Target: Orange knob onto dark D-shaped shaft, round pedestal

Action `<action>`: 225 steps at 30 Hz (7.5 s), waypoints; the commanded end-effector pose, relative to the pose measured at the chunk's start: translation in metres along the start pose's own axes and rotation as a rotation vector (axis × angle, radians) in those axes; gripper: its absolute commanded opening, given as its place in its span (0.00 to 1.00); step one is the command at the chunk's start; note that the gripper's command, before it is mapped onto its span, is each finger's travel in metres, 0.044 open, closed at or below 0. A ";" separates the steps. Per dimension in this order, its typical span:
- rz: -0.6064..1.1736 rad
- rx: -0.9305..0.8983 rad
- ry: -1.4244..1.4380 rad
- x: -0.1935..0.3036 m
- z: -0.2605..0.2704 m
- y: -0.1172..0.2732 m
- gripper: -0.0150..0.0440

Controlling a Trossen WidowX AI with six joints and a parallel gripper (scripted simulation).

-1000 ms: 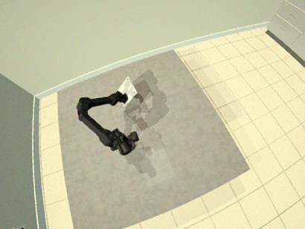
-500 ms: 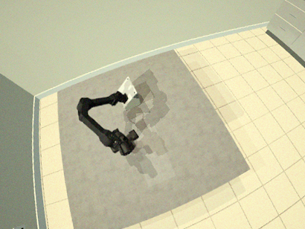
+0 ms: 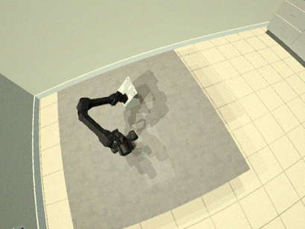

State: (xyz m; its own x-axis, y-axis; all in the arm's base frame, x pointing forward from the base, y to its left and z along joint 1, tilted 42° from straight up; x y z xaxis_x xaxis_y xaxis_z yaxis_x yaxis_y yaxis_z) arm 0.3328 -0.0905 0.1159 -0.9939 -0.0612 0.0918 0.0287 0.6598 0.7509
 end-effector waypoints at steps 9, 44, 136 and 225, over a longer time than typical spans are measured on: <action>0.000 0.002 0.005 0.003 0.004 -0.001 0.25; 0.000 0.002 0.005 0.002 0.002 -0.001 0.25; 0.000 0.002 0.424 -0.002 0.000 0.000 0.25; 0.000 0.002 0.634 -0.002 0.001 0.002 0.25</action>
State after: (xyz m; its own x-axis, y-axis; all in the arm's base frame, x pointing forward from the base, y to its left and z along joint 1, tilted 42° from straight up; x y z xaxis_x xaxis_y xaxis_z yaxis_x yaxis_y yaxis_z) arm 0.3336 -0.0893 0.1151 -0.7477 -0.4813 0.4575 0.0341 0.6602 0.7503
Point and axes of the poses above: the point midway between the two fingers, 35 mm back from their tips, its own y axis back along the fingers, its own z axis across the jaws, x = y × z, the point moved 2 cm from there along y, back along the fingers, and after that the axes turned 2 degrees about y, right-handed, at the moved point
